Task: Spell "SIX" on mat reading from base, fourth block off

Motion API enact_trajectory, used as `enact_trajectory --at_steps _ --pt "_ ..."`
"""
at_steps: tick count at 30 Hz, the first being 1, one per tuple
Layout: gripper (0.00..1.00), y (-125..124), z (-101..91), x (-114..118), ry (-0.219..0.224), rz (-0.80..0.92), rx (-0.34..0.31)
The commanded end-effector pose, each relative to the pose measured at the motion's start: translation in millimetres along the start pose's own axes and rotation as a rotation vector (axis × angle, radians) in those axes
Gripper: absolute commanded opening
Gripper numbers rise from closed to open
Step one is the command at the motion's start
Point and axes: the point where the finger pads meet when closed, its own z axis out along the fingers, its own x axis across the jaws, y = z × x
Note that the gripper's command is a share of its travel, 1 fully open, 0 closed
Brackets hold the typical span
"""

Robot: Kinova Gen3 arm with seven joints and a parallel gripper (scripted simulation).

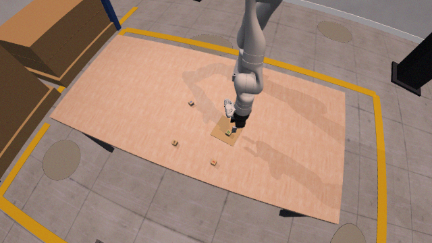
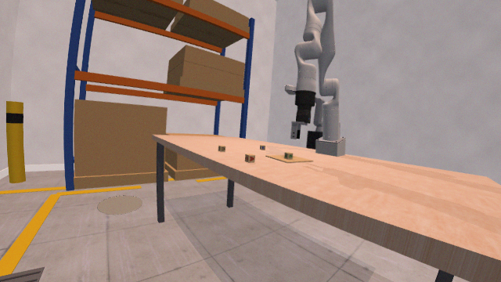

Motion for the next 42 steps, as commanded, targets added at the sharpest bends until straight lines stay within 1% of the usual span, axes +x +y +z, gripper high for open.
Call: enact_trajectory --at_steps 1,9,42 --pt "1.00 6.1 -0.7 -1.0 -0.003 -0.010 -0.003" --pt "1.00 10.8 -0.7 -0.8 -0.003 -0.014 -0.006" --pt "1.00 10.9 -0.7 -0.8 -0.003 -0.014 -0.006"
